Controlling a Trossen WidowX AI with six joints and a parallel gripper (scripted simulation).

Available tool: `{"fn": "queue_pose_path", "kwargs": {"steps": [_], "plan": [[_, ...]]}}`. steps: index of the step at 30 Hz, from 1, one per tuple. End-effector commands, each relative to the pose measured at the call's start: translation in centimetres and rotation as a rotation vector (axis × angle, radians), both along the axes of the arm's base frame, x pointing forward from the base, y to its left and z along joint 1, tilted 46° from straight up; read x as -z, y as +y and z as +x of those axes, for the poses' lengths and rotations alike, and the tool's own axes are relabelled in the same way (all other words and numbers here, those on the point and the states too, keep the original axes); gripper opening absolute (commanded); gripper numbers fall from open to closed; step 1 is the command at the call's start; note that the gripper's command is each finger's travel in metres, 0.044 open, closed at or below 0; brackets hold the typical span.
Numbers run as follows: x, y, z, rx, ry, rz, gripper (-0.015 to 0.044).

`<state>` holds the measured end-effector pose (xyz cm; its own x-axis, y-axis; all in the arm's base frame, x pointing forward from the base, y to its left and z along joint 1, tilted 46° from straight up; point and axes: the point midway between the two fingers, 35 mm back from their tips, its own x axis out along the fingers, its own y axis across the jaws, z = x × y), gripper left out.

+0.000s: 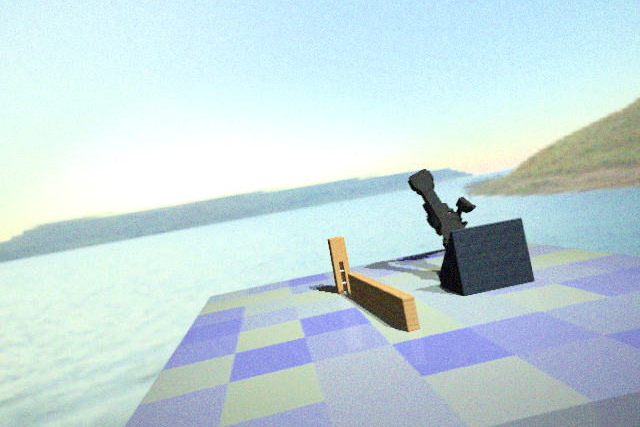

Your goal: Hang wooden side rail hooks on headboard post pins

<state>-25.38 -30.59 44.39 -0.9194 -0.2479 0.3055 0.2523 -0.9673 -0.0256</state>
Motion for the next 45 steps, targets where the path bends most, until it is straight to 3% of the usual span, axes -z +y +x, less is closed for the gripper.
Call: {"fn": "queue_pose_path", "kwargs": {"steps": [1, 12, 23, 34, 45], "plan": [[0.0, -3.5, 4.4, -0.169, -0.012, 0.018, 0.0440], [0.7, -9.1, 16.4, -0.555, -0.035, 0.089, 0.0440], [2.0, -10.1, 29.7, -0.909, -0.008, 0.234, 0.0440], [3.8, -6.5, 42.6, -1.251, 0.087, 0.410, 0.0440], [5.8, 1.4, 53.4, -1.586, 0.243, 0.577, 0.0440]]}}
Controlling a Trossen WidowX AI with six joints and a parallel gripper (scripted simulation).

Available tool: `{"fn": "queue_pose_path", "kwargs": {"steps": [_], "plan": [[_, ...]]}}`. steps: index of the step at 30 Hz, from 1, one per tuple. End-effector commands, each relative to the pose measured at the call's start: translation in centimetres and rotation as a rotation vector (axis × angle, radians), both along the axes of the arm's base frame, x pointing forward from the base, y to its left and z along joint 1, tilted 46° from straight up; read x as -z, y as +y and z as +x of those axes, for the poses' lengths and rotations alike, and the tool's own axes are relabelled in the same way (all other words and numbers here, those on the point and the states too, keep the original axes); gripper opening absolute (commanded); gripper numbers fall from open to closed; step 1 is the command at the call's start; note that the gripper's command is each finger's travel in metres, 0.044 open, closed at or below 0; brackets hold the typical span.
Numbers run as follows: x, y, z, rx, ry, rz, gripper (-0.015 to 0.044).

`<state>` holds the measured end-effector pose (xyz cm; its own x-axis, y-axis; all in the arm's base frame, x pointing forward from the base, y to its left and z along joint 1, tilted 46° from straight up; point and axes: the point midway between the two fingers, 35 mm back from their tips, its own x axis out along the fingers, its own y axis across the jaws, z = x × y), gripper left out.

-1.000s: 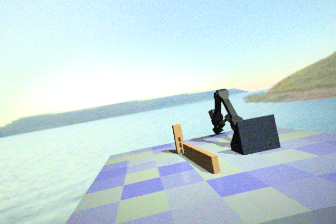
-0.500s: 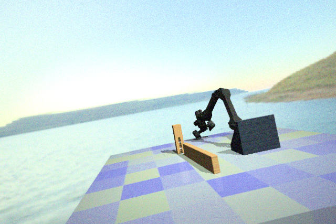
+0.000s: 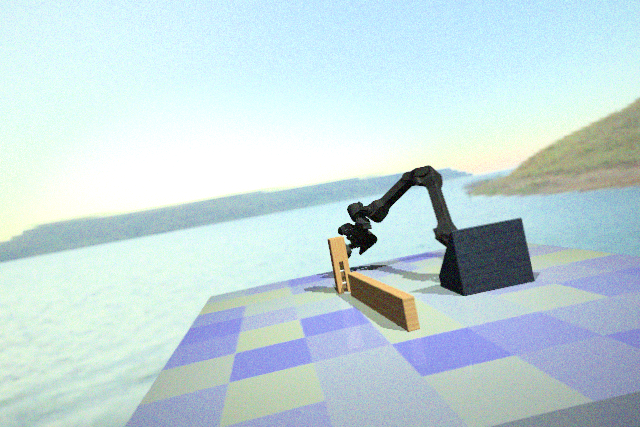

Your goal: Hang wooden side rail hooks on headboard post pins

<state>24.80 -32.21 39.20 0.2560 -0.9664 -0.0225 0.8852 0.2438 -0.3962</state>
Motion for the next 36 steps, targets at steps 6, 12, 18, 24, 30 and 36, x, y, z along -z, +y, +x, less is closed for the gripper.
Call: {"fn": "queue_pose_path", "kwargs": {"steps": [6, 12, 18, 24, 30, 36], "plan": [[1.8, 8.9, 7.8, -0.328, 0.145, 0.048, 0.0440], [3.0, 15.4, 11.0, -0.535, 0.240, 0.062, 0.0440], [4.4, 21.1, 12.6, -0.695, 0.342, 0.056, 0.0440], [7.3, 26.1, 12.6, -0.797, 0.560, -0.018, 0.0440], [10.4, 30.3, 11.7, -0.870, 0.839, -0.169, 0.0440], [12.2, 32.6, 10.5, -0.933, 0.969, -0.231, 0.0440]]}}
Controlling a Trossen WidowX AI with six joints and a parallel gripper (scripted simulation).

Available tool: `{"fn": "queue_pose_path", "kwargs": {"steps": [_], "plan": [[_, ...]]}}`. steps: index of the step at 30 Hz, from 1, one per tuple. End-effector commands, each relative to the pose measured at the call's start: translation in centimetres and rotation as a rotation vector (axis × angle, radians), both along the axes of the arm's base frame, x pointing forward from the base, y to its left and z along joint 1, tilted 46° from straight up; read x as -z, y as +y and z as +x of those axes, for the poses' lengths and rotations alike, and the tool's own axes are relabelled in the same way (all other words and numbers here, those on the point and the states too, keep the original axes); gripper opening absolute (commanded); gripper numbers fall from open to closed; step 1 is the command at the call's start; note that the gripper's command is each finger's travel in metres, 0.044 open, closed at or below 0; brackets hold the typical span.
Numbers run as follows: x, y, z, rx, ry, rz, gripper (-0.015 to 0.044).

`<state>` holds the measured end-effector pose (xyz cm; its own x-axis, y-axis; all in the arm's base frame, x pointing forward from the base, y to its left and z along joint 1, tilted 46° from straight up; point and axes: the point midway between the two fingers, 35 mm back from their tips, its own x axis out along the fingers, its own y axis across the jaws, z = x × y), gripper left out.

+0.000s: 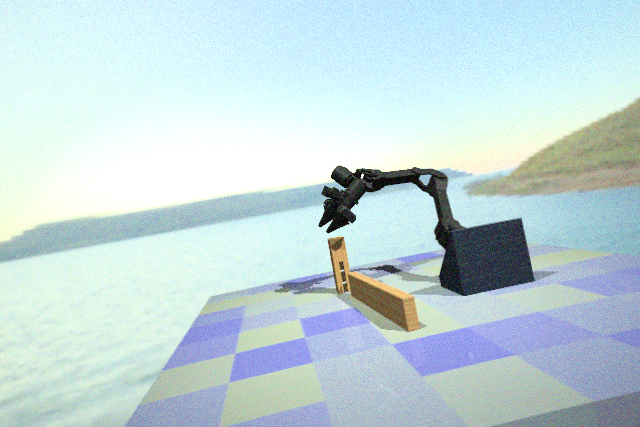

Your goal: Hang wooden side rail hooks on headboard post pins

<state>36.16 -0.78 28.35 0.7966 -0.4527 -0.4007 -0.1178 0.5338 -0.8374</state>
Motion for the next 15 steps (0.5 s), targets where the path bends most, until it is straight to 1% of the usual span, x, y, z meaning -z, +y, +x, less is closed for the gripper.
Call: {"fn": "queue_pose_path", "kwargs": {"steps": [1, 5, 15], "plan": [[1.7, 1.1, -1.1, -0.069, 0.128, -0.149, 0.0440], [3.2, 1.0, -1.9, -0.128, 0.282, -0.349, 0.0440], [7.3, 0.3, -5.2, -0.390, 0.877, -1.055, 0.0440]]}}
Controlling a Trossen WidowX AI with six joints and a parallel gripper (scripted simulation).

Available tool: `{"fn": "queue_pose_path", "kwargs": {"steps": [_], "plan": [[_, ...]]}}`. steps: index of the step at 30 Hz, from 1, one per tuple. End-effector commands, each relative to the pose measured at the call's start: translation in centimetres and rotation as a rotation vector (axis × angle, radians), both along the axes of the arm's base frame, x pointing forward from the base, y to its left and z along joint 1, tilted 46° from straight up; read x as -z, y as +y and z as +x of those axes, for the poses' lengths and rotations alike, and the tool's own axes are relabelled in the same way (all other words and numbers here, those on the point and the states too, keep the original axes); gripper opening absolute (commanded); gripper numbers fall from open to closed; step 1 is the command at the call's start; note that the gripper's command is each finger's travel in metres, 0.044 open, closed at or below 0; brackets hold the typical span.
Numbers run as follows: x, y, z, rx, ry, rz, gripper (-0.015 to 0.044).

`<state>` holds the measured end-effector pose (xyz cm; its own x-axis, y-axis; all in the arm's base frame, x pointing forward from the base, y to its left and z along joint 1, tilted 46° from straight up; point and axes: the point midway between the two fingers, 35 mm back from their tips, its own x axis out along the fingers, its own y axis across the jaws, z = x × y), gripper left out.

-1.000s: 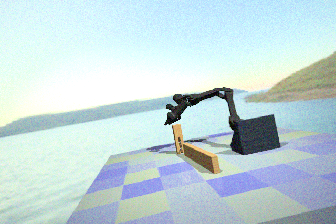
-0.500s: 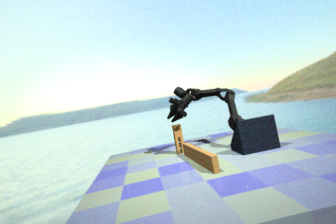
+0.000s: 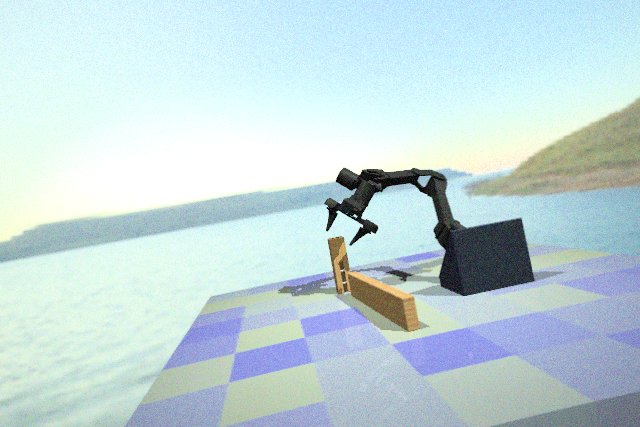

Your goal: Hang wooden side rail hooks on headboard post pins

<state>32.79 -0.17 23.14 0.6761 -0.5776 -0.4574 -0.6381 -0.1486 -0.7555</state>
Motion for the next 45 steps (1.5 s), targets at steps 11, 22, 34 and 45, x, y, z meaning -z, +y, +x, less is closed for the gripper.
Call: {"fn": "queue_pose_path", "kwargs": {"steps": [11, 22, 34, 45], "plan": [[4.3, -1.1, -5.4, -0.430, 1.048, -1.105, 0.0440], [4.3, -1.1, -5.6, -0.448, 1.094, -1.149, 0.0440], [4.3, -1.1, -5.6, -0.448, 1.094, -1.149, 0.0440], [4.3, -1.1, -5.6, -0.448, 1.094, -1.149, 0.0440]]}}
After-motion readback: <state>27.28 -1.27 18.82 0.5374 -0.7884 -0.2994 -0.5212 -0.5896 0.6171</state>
